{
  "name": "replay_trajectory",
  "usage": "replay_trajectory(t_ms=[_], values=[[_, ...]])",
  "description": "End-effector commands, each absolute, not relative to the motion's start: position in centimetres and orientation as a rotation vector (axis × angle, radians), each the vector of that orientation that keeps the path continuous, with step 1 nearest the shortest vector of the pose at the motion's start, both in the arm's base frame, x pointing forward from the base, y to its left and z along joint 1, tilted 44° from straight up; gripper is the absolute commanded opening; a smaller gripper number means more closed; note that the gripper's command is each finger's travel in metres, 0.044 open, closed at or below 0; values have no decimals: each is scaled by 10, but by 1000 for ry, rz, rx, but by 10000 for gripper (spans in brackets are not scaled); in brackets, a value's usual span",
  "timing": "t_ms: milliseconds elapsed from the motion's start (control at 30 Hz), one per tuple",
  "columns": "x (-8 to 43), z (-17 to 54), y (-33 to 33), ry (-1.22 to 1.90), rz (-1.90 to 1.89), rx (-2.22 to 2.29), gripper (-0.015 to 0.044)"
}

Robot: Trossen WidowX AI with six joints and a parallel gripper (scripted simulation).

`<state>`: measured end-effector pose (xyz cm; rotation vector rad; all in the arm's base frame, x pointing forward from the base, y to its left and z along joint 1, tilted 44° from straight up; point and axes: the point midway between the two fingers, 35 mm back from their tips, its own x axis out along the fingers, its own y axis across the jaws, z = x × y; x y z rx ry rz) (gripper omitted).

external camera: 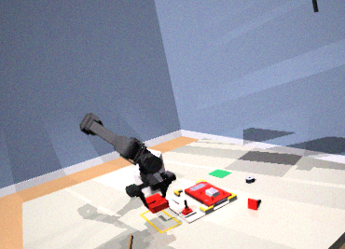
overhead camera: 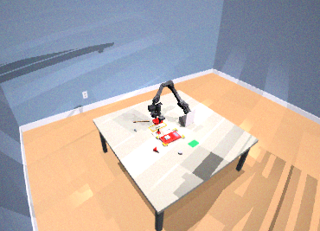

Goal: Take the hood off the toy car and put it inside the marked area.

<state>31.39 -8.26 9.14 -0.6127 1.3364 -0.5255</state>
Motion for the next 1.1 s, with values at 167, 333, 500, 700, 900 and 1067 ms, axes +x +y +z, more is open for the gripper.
replay_trajectory(t_ms=[167, 333, 500, 700, 900, 1067], values=[[314, 84, -88, 1343, -520, -615, 0], [314, 81, -91, 1343, -520, -615, 0], [314, 78, -93, 1343, -520, -616, 0], [315, 75, -96, 1343, -521, -616, 0], [315, 72, -100, 1343, -521, -617, 0], [315, 69, -102, 1342, -522, -617, 0]])
